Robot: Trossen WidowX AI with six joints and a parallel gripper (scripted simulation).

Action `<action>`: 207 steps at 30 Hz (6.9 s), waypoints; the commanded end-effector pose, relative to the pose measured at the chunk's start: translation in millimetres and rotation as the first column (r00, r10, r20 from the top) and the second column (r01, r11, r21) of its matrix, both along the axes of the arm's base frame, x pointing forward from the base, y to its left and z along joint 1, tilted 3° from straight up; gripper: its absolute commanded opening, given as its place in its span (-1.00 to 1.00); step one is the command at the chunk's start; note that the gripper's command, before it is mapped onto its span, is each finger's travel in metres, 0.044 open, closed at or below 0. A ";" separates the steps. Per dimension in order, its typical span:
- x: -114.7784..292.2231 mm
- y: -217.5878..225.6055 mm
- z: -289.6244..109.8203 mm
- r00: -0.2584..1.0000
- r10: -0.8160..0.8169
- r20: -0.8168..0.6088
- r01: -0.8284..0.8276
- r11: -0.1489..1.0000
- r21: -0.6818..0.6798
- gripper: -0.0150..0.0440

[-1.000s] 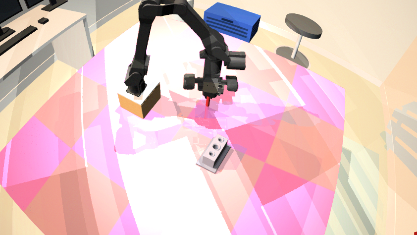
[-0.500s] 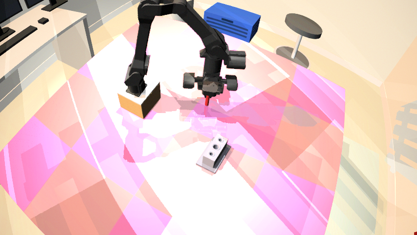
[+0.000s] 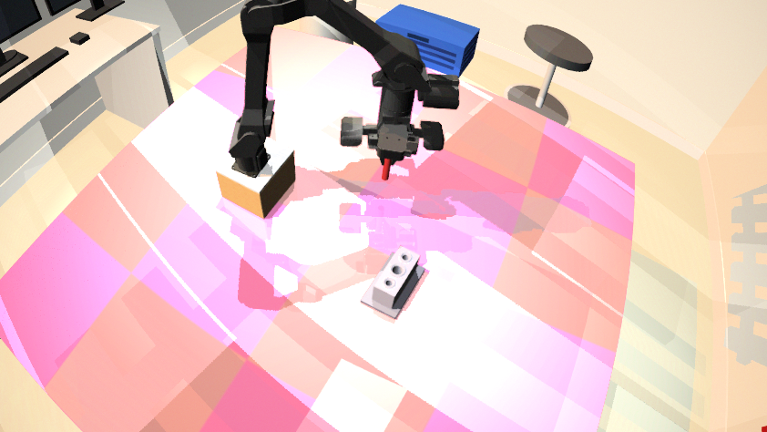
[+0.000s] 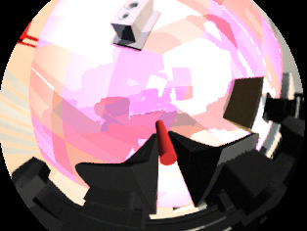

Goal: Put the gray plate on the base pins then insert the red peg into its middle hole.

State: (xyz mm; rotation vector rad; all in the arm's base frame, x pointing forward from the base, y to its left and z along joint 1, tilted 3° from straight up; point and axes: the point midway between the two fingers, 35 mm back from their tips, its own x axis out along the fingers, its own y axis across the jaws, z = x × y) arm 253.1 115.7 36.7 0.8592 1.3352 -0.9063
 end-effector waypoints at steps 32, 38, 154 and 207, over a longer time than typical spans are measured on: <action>42.6 -46.3 29.0 1.000 0.000 0.005 0.000 1.000 0.001 -0.49; 52.2 -60.9 30.6 1.000 0.000 0.007 0.000 1.000 0.001 -0.49; 99.9 -194.6 24.6 1.000 -0.008 0.018 0.009 1.000 -0.013 -0.49; 97.7 -193.9 30.8 1.000 -0.003 0.017 0.004 1.000 -0.011 0.02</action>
